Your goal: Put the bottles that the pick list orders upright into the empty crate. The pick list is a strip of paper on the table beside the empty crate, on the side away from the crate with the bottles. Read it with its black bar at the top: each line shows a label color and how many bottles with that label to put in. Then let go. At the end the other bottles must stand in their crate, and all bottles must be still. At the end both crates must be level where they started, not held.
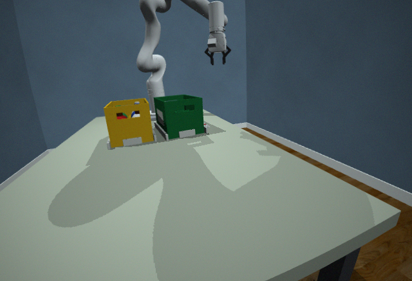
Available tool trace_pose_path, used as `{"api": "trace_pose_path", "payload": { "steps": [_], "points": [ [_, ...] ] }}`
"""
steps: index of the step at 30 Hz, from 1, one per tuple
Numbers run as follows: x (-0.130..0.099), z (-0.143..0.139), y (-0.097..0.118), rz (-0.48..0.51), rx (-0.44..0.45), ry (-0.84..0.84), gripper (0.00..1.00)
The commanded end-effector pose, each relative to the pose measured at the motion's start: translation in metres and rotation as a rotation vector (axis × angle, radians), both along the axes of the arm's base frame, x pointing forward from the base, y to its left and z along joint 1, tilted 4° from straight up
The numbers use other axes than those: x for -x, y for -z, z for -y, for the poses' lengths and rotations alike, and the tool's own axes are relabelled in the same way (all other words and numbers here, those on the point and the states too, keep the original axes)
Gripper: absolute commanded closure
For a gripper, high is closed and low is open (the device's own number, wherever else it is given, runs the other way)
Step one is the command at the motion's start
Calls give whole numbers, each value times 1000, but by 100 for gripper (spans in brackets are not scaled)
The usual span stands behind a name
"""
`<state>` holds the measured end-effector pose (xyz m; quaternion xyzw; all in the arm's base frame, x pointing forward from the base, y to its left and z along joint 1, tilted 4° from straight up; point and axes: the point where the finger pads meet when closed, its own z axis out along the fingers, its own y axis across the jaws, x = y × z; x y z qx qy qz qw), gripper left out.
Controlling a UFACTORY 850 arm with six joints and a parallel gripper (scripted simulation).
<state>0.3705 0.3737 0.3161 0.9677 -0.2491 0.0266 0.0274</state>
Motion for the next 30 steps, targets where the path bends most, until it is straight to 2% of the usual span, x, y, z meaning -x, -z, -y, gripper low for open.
{"api": "trace_pose_path", "payload": {
  "steps": [1, 4, 19, 21, 23, 30],
  "points": [
    [-5, -3, 16, -9, -2, -125, 35],
    [-6, -3, 21, -11, 0, -158, 35],
    [-24, -11, 94, -43, 19, -657, 35],
    [-24, -11, 94, -43, 19, -657, 35],
    [-27, -13, 103, -47, 21, -723, 35],
    [-27, -13, 103, -62, 30, -956, 35]
  ]
}}
